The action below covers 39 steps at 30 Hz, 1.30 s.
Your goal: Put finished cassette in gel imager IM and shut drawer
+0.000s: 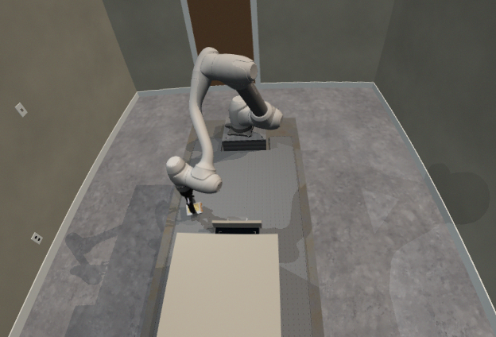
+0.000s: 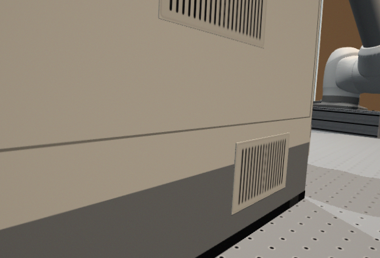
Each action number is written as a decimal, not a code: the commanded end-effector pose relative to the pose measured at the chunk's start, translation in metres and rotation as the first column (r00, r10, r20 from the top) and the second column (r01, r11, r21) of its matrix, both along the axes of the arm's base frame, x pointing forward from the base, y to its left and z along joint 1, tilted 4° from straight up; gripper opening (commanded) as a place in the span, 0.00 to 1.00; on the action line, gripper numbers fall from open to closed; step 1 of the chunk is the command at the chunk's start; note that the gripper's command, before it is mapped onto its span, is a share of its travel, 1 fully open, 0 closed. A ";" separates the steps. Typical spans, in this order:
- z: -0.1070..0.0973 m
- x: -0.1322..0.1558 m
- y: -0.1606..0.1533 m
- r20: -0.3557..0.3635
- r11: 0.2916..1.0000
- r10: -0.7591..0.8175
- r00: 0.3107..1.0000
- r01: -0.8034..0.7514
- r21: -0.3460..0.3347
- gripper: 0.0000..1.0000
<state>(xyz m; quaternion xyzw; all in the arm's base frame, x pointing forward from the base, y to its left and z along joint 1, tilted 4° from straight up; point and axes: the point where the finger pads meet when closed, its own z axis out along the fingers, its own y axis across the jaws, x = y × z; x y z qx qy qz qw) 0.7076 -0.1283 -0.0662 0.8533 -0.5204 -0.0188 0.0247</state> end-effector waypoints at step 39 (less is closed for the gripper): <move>0.039 0.002 0.001 0.000 1.000 0.000 1.000 0.000 0.000 0.10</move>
